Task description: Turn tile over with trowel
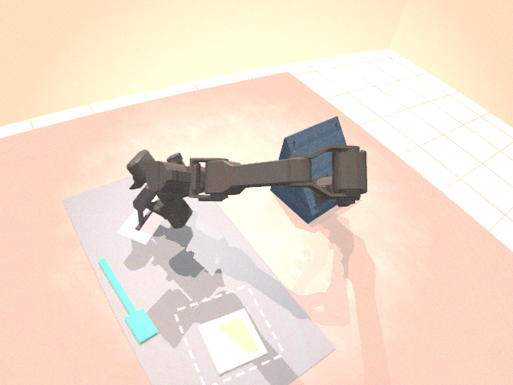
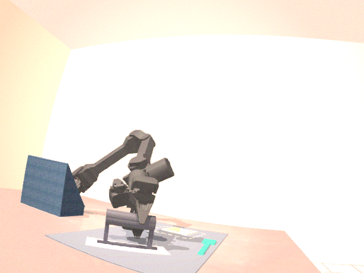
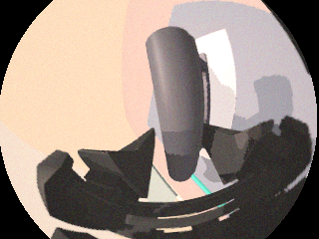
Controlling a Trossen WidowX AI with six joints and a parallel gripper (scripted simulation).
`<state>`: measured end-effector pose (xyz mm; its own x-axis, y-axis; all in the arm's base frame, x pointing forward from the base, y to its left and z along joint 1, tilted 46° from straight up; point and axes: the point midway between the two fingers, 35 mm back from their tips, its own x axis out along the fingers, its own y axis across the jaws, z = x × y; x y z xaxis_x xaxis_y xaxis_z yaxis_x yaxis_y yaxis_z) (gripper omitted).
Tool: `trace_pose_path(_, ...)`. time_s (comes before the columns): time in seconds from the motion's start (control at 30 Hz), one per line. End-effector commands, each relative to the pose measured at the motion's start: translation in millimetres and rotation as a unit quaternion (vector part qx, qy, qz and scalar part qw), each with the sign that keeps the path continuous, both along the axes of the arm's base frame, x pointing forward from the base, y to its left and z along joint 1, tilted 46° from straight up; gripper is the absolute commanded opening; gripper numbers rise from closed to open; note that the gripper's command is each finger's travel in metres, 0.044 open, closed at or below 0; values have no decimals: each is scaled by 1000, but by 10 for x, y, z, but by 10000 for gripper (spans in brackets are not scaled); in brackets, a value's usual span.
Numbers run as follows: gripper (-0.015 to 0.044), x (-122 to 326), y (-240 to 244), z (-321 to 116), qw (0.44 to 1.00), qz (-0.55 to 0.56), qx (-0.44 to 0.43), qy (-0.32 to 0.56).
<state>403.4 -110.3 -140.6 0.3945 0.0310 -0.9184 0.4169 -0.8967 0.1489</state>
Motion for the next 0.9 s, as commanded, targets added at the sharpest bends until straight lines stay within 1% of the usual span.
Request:
trace_pose_path(0.0, 300, 4, -8, 2, 1000, -2, -1, -1)
trace_pose_path(0.27, 300, -3, -9, 23, 1000, -2, -1, -1)
trace_pose_path(0.87, 300, -235, -20, 540, 1000, 0, 0, 1)
